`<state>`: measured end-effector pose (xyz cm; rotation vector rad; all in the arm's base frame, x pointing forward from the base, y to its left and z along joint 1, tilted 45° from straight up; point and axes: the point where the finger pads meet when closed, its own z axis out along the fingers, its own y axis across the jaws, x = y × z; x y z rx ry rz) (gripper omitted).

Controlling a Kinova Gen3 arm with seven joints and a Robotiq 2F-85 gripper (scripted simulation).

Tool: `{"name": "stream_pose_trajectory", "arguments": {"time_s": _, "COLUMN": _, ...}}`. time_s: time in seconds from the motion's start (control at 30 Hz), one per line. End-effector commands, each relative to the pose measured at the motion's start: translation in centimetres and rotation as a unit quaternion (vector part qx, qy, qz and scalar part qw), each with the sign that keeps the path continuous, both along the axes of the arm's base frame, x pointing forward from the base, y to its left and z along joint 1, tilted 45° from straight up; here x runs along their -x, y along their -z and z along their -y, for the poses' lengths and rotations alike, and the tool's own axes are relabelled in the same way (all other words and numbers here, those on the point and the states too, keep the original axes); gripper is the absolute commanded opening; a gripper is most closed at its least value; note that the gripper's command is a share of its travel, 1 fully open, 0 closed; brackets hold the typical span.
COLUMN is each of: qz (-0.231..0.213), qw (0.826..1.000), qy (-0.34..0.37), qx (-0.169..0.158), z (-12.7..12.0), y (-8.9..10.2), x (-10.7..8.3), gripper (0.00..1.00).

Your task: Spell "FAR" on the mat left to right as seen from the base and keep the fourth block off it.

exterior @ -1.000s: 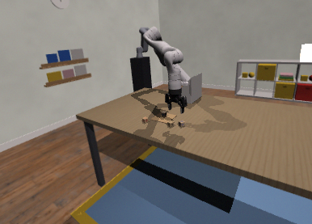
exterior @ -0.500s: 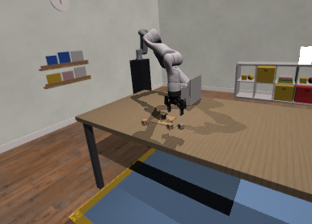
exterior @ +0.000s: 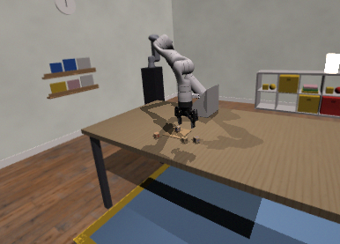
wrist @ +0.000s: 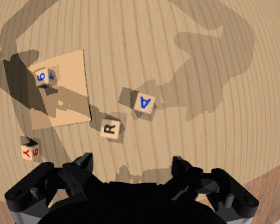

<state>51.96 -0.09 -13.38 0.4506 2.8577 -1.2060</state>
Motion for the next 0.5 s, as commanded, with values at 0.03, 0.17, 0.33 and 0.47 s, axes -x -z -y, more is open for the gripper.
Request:
{"name": "stream_pose_trajectory", "arguments": {"time_s": 0.03, "qz": 0.003, "qw": 1.000, "qy": -0.003, "qx": -0.001, "z": 1.2, "y": -1.4, "x": -1.1, "gripper": 1.00}}
{"name": "stream_pose_trajectory", "arguments": {"time_s": 0.17, "qz": 0.001, "qw": 1.000, "qy": -0.003, "qx": 0.000, "z": 1.3, "y": -1.2, "x": -0.9, "gripper": 1.00}}
{"name": "stream_pose_trajectory", "arguments": {"time_s": 0.33, "qz": 0.002, "qw": 1.000, "qy": -0.003, "qx": -0.001, "z": 2.2, "y": -2.1, "x": -1.5, "gripper": 1.00}}
{"name": "stream_pose_trajectory", "arguments": {"time_s": 0.47, "qz": 0.001, "qw": 1.000, "qy": -0.003, "qx": 0.000, "z": 2.2, "y": -2.0, "x": -1.4, "gripper": 1.00}}
